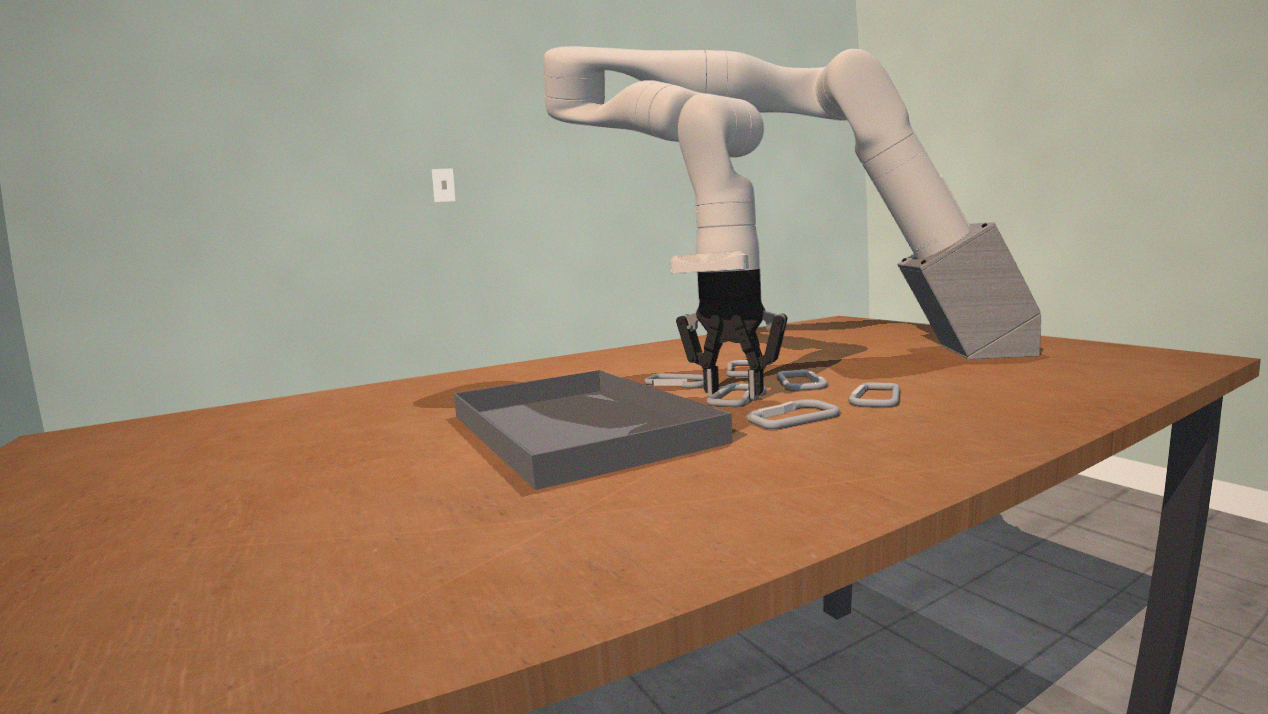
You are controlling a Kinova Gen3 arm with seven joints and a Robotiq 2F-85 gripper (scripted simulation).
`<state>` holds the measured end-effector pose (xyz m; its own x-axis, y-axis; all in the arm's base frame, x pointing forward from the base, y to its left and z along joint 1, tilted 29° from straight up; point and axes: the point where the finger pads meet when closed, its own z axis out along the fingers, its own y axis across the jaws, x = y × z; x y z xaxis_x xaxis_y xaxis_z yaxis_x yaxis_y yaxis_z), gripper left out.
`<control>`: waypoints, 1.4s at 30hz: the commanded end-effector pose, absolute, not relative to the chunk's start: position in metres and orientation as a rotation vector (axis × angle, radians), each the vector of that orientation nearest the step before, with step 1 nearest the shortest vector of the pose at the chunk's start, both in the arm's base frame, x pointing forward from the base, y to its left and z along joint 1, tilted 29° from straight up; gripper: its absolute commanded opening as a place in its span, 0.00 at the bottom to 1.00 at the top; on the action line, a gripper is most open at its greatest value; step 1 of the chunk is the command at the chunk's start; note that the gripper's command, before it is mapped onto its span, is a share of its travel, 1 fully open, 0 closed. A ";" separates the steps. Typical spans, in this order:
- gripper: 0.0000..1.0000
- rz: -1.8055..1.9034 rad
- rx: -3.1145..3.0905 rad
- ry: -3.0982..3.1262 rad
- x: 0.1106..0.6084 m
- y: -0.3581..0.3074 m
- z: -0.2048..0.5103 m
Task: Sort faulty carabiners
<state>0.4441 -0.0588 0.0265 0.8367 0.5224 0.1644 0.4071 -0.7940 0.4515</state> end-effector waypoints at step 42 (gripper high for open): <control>0.51 0.398 2.612 0.694 0.444 -0.058 0.027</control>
